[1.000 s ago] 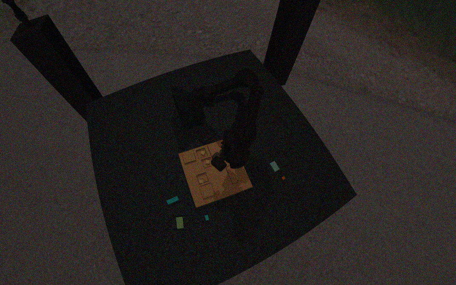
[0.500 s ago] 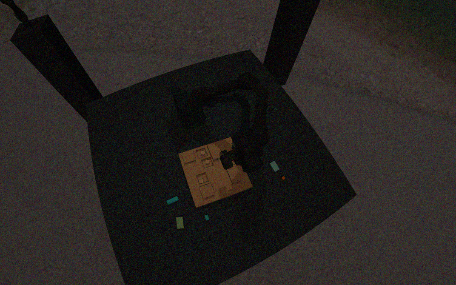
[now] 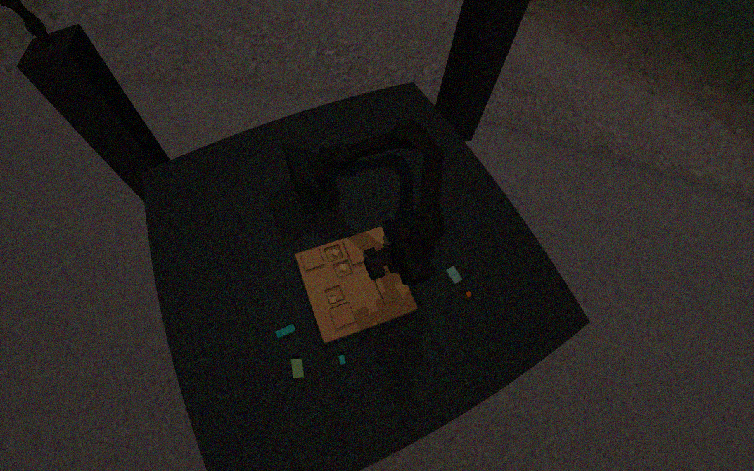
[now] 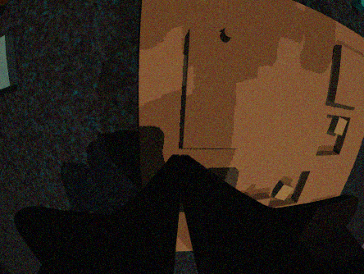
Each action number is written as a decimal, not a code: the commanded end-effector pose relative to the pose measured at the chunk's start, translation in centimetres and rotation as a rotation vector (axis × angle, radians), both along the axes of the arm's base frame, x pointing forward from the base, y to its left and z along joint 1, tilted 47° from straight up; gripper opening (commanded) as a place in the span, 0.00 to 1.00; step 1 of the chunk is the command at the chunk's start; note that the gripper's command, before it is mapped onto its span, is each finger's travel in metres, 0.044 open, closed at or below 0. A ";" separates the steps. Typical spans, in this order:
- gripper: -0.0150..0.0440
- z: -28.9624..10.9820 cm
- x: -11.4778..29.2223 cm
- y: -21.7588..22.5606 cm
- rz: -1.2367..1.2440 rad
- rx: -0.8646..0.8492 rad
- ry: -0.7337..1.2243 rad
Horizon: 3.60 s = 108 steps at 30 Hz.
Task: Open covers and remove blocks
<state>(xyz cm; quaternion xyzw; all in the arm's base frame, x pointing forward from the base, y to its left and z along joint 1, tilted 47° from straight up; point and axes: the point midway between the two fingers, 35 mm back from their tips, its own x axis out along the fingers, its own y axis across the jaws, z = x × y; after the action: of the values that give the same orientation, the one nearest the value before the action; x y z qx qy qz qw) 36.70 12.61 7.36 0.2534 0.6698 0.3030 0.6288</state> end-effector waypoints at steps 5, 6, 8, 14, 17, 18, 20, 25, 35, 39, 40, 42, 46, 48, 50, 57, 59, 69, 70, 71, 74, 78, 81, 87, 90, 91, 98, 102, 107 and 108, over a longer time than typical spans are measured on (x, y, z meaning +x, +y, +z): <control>0.25 -0.4 0.0 0.4 -0.003 0.002 0.001; 0.25 -0.5 0.0 0.5 -0.003 0.002 0.001; 0.25 -0.6 0.0 0.6 -0.003 0.002 0.001; 0.25 -1.0 0.0 1.1 -0.003 0.002 0.001; 0.25 -1.2 0.0 1.3 -0.003 0.002 0.001; 0.25 -1.3 0.0 1.4 -0.003 0.002 0.001; 0.25 -1.4 0.0 1.5 -0.003 0.002 0.001; 0.25 -1.8 -0.1 1.9 -0.003 0.002 0.001; 0.25 -2.4 -0.1 2.6 -0.003 0.002 0.001; 0.25 -2.7 -0.2 2.9 -0.003 0.002 0.001; 0.25 -2.8 -0.2 3.0 -0.003 0.003 0.001; 0.25 -2.9 -0.2 3.1 -0.003 0.003 0.001; 0.25 -3.1 -0.3 3.4 -0.003 0.003 0.001; 0.25 -3.3 -0.3 3.5 -0.003 0.003 0.001; 0.25 -3.4 -0.3 3.7 -0.003 0.004 0.002; 0.25 -3.8 -0.4 3.9 -0.003 0.004 0.002; 0.25 -3.9 -0.5 3.8 -0.003 0.004 0.002; 0.25 -4.9 -0.8 3.1 -0.003 0.004 0.002; 0.25 -5.0 -0.9 3.0 -0.003 0.004 0.002; 0.25 -5.1 -0.9 2.9 -0.003 0.004 0.002; 0.25 -5.3 -0.9 2.8 -0.003 0.004 0.002; 0.25 -5.6 -0.9 2.6 -0.003 0.003 0.002; 0.25 -5.8 -0.9 2.3 -0.003 0.003 0.002; 0.25 -6.4 -1.0 1.7 -0.003 0.003 0.002; 0.25 -6.7 -1.0 1.5 -0.003 0.003 0.002; 0.25 -6.8 -1.0 1.4 -0.003 0.003 0.002; 0.25 -7.2 -0.8 1.0 -0.003 0.003 0.002; 0.25 -7.6 -0.7 0.7 -0.003 0.002 0.002; 0.25 -8.1 -0.6 0.2 -0.003 0.002 0.002; 0.25 -8.2 -0.5 0.1 -0.003 0.002 0.002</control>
<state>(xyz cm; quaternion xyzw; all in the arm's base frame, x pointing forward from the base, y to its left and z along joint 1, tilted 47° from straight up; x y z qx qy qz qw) 36.05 13.09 -0.51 0.2561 0.6694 0.3039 0.6276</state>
